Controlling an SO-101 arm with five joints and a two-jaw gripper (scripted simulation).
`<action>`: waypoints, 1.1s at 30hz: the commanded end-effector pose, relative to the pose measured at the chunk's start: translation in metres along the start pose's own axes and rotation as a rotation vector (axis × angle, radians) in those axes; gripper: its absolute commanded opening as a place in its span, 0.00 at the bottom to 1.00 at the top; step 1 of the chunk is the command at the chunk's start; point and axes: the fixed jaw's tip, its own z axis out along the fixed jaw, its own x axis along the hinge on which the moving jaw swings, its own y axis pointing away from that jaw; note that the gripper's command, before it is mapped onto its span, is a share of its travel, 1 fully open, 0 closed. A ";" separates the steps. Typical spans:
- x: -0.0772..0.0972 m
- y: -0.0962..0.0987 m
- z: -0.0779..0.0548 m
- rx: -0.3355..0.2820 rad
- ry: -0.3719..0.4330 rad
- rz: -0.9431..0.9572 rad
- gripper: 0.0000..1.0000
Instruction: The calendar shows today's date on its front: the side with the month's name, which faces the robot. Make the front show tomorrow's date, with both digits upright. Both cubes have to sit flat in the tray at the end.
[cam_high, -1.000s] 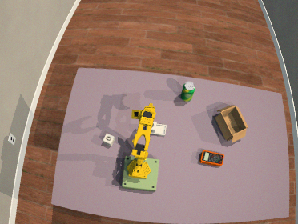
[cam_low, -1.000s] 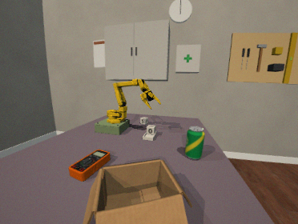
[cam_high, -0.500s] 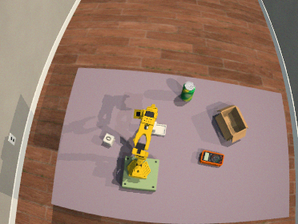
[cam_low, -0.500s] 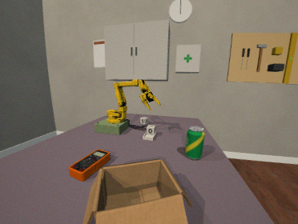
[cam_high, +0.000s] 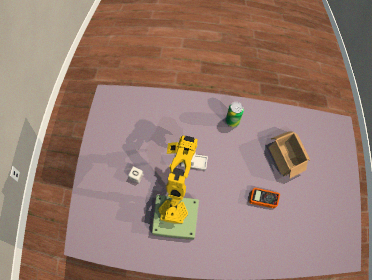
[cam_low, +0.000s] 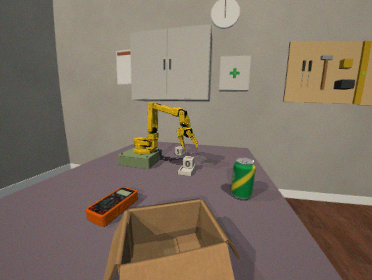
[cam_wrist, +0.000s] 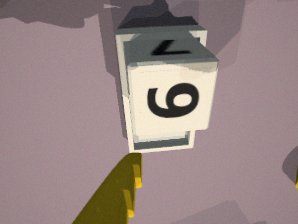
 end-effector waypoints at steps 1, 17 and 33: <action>0.000 0.008 0.017 -0.091 -0.013 0.013 0.35; 0.002 0.008 0.023 -0.122 -0.016 0.030 0.35; 0.002 0.008 0.024 -0.122 -0.016 0.030 0.35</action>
